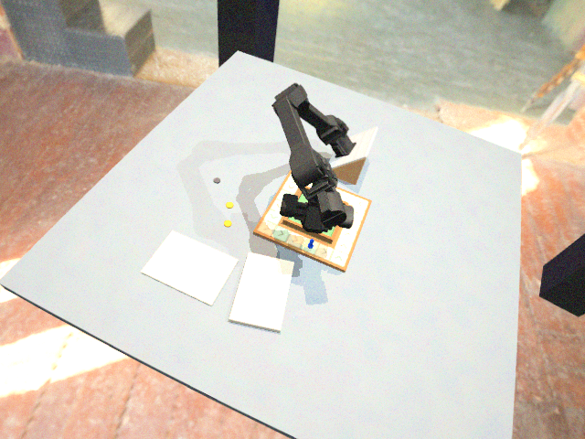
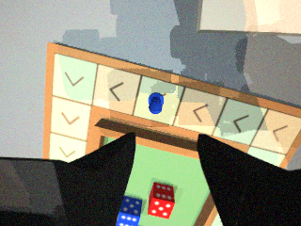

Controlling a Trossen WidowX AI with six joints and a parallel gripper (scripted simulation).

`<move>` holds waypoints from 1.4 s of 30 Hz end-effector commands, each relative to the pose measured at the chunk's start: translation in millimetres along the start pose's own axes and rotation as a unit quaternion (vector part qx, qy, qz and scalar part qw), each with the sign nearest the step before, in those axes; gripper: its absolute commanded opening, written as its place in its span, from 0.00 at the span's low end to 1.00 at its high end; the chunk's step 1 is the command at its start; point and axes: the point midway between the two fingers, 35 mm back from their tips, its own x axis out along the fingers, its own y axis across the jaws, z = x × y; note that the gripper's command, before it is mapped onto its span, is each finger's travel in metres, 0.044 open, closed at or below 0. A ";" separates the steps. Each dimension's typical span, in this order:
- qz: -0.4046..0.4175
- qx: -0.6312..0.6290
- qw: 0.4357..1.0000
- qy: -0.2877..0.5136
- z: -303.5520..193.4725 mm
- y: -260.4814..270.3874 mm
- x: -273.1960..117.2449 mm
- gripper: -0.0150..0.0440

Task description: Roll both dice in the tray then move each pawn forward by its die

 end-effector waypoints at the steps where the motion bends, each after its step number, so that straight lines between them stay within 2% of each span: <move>1: -0.004 -0.024 1.000 -0.001 12.8 8.1 5.5 0.59; 40: -0.005 -0.024 1.000 -0.001 9.9 8.4 61.6 0.59; 42: -0.005 -0.024 1.000 -0.001 9.9 8.4 61.6 0.50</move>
